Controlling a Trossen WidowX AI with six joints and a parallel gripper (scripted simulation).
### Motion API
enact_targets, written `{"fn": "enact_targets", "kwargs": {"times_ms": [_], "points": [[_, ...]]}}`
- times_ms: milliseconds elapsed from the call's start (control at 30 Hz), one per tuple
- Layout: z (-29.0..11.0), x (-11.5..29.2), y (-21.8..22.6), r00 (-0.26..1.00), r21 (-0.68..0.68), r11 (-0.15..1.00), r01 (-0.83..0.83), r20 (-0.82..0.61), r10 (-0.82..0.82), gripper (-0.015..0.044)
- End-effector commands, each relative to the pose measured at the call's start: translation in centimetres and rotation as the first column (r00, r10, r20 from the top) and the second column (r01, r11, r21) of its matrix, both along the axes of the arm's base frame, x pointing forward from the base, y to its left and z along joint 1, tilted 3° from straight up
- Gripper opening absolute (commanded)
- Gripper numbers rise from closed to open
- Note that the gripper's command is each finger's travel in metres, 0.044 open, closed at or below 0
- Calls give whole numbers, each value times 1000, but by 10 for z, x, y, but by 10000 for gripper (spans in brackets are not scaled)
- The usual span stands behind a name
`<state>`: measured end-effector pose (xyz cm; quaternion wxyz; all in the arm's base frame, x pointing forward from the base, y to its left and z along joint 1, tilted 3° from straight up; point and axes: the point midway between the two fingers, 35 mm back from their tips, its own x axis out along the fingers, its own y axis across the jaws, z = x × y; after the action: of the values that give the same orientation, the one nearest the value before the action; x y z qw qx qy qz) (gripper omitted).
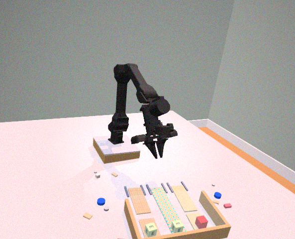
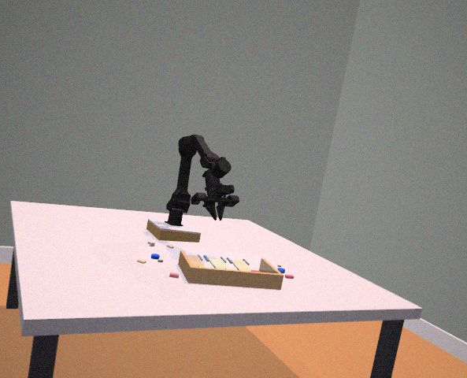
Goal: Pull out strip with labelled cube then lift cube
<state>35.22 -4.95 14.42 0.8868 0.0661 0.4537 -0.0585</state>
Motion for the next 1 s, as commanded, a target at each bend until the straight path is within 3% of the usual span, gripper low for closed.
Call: {"fn": "enact_targets", "kwargs": {"times_ms": [0, 333, 967], "points": [[-17, 19, 2, 985, 48, 998, 45, -167, -37, 0], [-72, 45, 11, 822, 90, 977, 195, -558, -112, 0], [-90, 40, 8, 818, 89, 976, 198, -564, -114, 0]]}}
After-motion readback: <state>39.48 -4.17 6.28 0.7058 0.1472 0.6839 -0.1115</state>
